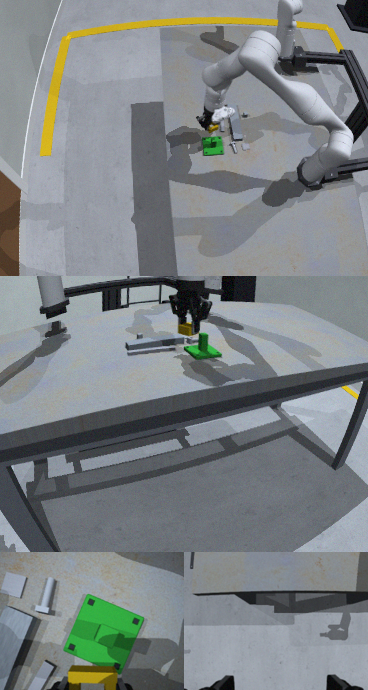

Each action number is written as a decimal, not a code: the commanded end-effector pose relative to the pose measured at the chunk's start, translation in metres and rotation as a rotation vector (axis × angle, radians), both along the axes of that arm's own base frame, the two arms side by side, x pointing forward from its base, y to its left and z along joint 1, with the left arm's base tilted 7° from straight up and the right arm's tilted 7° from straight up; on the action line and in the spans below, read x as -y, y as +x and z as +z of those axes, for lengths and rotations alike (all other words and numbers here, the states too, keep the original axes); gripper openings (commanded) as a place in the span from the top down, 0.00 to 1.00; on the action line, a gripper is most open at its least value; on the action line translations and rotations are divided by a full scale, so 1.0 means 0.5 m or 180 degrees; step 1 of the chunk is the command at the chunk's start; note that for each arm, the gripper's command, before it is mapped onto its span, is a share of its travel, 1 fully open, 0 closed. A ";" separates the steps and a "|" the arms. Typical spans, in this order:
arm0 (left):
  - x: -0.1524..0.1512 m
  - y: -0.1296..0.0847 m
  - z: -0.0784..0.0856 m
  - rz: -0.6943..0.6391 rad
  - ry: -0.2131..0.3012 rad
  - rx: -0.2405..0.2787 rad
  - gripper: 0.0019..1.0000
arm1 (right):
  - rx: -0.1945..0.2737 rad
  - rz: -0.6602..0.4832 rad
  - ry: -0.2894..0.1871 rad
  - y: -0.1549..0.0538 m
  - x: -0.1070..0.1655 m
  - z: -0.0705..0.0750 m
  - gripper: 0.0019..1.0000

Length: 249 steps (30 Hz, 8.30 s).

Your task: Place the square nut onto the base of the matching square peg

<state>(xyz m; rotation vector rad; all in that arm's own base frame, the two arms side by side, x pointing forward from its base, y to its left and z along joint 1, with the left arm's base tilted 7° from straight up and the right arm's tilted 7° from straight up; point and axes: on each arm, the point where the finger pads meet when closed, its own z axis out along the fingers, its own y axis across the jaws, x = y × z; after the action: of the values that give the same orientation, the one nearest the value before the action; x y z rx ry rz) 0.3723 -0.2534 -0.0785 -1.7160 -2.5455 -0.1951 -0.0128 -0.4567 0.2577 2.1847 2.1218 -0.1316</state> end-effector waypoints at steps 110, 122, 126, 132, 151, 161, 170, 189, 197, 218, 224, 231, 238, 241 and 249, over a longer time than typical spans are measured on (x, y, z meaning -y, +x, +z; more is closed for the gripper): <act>-0.101 -0.009 -0.018 -0.1193 -0.0026 -0.0170 0.98 | 0.0001 0.0000 -0.0007 0.000 0.001 0.002 0.00; -0.106 -0.008 -0.051 -0.1195 -0.0025 -0.0172 0.98 | 0.0001 0.0000 -0.0007 0.000 0.001 0.002 0.00; -0.109 -0.009 -0.069 -0.1198 -0.0024 -0.0174 0.98 | 0.0001 0.0000 -0.0007 0.000 0.001 0.002 0.00; -0.112 -0.009 -0.088 -0.1201 -0.0023 -0.0176 0.98 | 0.0001 0.0000 -0.0007 0.000 0.001 0.002 0.00; -0.115 -0.010 -0.102 -0.1205 -0.0023 -0.0178 0.98 | 0.0001 0.0000 -0.0007 0.000 0.001 0.002 0.00; -0.115 -0.010 -0.102 -0.1205 -0.0023 -0.0178 0.98 | 0.0001 0.0000 -0.0007 0.000 0.001 0.002 0.00; -0.115 -0.010 -0.102 -0.1205 -0.0023 -0.0178 0.00 | 0.0001 0.0000 -0.0007 0.000 0.001 0.002 0.00; -0.115 -0.010 -0.102 -0.1205 -0.0023 -0.0178 0.00 | 0.0001 0.0000 -0.0007 0.000 0.001 0.002 0.00; -0.109 -0.006 -0.076 -0.1193 -0.0024 -0.0170 0.00 | 0.0001 0.0000 -0.0007 0.000 0.001 0.002 0.00; -0.074 -0.004 0.169 -0.1176 -0.0029 -0.0160 0.00 | 0.0001 0.0000 -0.0007 0.000 0.001 0.002 0.00; -0.072 -0.012 0.212 -0.1191 -0.0026 -0.0168 0.00 | 0.0001 0.0000 -0.0007 0.000 0.001 0.002 0.00; -0.072 -0.013 0.216 -0.1193 -0.0026 -0.0169 0.00 | 0.0001 0.0000 -0.0007 0.000 0.001 0.002 0.00; -0.072 -0.013 0.216 -0.1193 -0.0026 -0.0169 0.00 | 0.0001 0.0000 -0.0007 0.000 0.001 0.002 0.00; -0.072 -0.013 0.216 -0.1193 -0.0026 -0.0169 0.00 | 0.0001 0.0000 -0.0007 0.000 0.001 0.002 0.00; -0.072 -0.013 0.216 -0.1193 -0.0026 -0.0169 0.00 | 0.0001 0.0000 -0.0007 0.000 0.001 0.002 0.00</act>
<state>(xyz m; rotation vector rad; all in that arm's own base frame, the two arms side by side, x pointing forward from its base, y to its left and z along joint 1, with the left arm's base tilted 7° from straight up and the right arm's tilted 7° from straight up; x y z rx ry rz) 0.3654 -0.2170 0.0285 -2.1536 -2.1674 -0.1530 -0.0128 -0.4567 0.2577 2.1847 2.1218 -0.1316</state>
